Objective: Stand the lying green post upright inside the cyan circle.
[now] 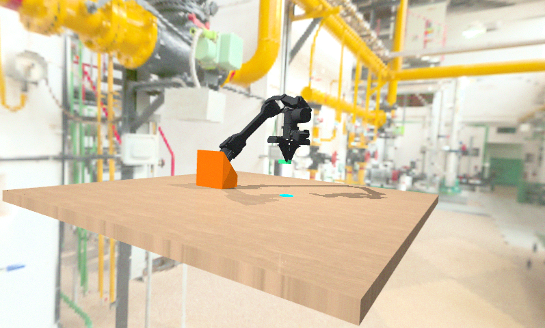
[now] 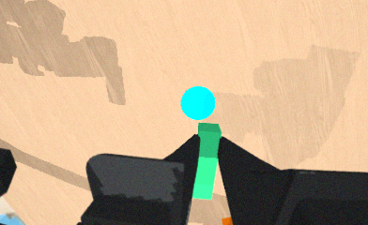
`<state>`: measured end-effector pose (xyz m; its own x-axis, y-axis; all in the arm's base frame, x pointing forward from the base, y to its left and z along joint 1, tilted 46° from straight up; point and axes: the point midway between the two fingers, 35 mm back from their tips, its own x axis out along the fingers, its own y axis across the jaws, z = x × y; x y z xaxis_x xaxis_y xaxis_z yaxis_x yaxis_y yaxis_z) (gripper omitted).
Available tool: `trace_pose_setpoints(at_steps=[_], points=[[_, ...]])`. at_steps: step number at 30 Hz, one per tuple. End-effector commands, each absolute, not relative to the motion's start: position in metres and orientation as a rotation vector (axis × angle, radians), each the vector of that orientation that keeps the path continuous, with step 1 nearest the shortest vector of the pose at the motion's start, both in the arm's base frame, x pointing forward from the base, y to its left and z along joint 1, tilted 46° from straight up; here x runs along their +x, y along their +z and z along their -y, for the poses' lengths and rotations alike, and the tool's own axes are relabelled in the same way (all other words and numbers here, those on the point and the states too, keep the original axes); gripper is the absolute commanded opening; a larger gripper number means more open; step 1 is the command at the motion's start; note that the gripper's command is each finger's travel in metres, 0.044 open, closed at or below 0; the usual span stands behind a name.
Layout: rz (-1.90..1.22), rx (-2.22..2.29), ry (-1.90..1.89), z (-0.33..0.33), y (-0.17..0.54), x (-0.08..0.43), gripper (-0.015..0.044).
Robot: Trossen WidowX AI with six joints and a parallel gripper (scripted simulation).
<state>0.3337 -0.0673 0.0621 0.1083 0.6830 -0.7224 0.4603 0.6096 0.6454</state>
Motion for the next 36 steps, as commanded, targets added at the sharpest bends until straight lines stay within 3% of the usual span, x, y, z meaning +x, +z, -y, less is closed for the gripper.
trace_pose_setpoints(at_steps=[1, 36], points=[[-1.535, 0.982, 0.191, 0.065, 0.057, 0.332, 0.0023], [-1.475, 0.817, 0.043, 0.060, 0.026, 0.334, 0.0023]])
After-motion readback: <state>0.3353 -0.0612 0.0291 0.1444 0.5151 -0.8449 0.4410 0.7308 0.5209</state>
